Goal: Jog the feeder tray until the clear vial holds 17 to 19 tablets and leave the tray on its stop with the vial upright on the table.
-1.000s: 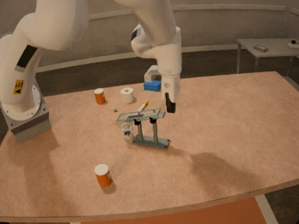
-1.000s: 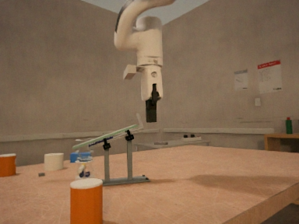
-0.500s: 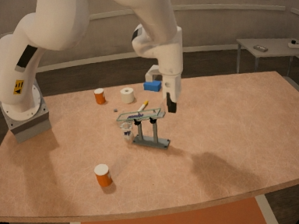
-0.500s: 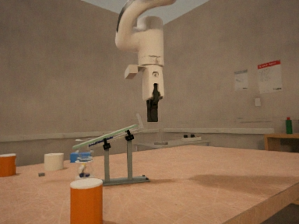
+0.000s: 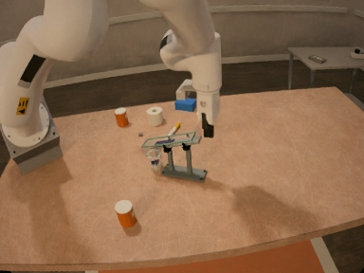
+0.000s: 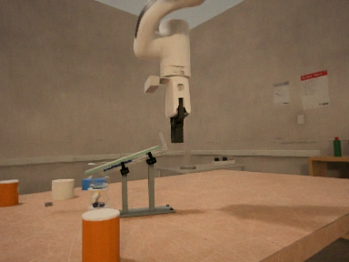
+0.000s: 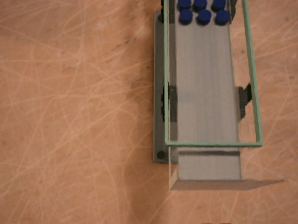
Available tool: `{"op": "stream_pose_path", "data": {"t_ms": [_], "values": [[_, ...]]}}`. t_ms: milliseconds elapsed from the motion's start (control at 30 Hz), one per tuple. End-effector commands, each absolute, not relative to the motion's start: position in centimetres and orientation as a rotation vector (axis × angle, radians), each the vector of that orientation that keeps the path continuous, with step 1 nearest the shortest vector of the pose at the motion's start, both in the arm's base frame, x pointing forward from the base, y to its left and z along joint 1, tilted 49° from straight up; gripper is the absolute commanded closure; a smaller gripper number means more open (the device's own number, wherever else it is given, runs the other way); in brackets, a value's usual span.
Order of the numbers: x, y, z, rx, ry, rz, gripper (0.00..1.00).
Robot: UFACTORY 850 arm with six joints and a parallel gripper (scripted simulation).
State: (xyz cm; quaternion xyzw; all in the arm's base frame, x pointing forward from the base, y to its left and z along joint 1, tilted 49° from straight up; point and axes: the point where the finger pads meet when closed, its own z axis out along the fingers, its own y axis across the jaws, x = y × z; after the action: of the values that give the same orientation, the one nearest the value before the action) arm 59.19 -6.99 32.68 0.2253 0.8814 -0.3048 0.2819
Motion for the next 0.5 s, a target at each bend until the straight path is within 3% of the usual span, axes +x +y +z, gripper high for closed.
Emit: {"op": "stream_pose_path", "data": {"t_ms": [0, 467], "values": [[58.8, -6.9, 32.2, 0.603, 2.36, -0.816, 1.0], [59.0, -6.9, 32.4, 0.603, 2.36, -0.816, 1.0]]}}
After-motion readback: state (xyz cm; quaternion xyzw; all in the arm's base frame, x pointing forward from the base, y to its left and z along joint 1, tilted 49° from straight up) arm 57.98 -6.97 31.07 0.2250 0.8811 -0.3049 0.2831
